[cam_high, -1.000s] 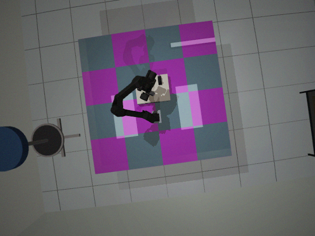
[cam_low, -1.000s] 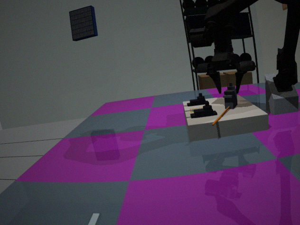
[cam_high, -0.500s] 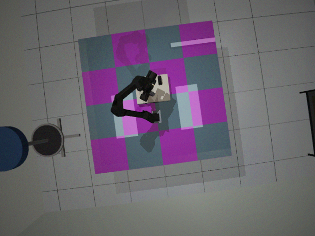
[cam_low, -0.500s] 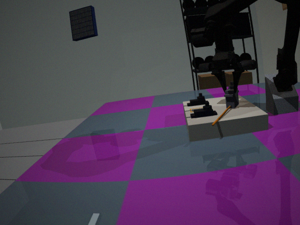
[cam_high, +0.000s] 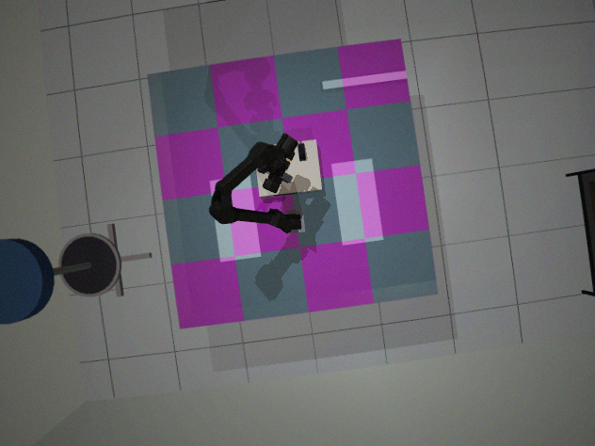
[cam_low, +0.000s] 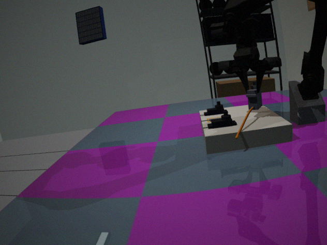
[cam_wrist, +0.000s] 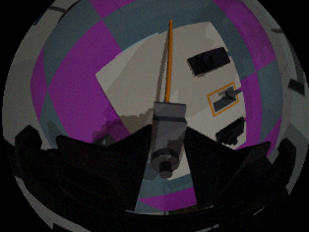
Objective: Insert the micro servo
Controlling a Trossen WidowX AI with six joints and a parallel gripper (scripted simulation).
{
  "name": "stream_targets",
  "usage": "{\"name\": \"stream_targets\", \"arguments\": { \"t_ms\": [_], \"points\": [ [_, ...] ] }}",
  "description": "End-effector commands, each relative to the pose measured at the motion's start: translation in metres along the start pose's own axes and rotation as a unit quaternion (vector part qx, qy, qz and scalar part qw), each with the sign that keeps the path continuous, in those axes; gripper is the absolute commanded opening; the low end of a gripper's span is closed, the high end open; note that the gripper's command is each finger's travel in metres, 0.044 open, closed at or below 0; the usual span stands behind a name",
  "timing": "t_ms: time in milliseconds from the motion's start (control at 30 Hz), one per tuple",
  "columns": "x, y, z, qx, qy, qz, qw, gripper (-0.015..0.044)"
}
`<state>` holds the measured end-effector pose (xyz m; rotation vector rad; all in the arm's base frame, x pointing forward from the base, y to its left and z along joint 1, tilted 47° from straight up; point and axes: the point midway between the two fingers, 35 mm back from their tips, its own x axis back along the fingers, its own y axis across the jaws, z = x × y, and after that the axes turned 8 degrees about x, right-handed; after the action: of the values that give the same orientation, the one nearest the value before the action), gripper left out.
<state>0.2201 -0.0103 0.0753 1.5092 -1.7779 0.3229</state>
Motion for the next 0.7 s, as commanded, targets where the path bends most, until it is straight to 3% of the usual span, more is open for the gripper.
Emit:
{"name": "stream_targets", "arguments": {
  "t_ms": [0, 300, 667],
  "points": [
    [0.002, -0.001, -0.001, 0.004, 0.002, 0.003, 1.000, 0.0000],
    [0.002, -0.013, -0.006, 0.004, 0.002, 0.003, 1.000, 0.0000],
    [0.003, -0.027, 0.026, 0.004, 0.003, 0.004, 1.000, 0.0000]
  ]
}}
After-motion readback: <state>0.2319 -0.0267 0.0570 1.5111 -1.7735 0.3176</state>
